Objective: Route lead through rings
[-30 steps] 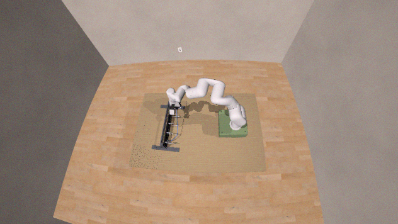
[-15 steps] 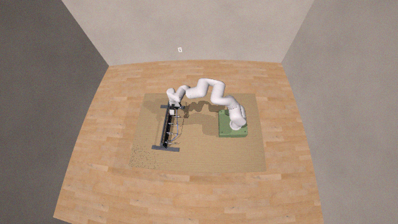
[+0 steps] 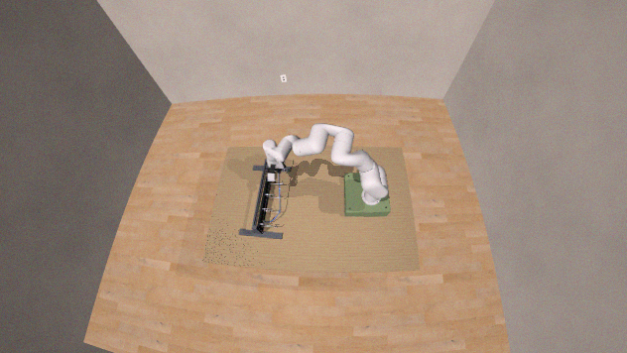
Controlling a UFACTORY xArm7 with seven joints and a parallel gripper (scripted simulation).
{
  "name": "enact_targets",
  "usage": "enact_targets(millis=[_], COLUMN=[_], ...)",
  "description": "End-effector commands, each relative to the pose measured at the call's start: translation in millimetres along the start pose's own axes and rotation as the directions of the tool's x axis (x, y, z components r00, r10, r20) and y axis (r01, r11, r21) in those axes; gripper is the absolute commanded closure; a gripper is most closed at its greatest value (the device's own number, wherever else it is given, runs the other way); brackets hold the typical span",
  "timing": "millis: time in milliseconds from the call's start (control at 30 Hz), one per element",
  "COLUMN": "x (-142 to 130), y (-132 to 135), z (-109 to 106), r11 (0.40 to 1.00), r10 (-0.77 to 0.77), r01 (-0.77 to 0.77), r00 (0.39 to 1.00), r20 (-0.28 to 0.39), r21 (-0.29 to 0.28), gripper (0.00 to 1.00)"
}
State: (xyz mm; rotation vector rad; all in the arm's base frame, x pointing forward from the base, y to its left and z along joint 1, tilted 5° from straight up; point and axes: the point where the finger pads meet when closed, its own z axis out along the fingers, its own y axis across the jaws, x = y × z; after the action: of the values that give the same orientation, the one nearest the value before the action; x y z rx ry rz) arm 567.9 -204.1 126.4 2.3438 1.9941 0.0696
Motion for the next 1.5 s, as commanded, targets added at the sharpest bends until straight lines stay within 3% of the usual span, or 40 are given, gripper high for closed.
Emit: enact_targets(millis=[0, 1467], x=[1, 1], y=[1, 1], z=[3, 74], r11=[1.000, 1.000], r10=[-0.001, -0.001], r01=[0.001, 0.001], r00=[1.000, 1.000], r20=[0.000, 0.000], r21=[-0.003, -0.003], gripper=[1.00, 1.00])
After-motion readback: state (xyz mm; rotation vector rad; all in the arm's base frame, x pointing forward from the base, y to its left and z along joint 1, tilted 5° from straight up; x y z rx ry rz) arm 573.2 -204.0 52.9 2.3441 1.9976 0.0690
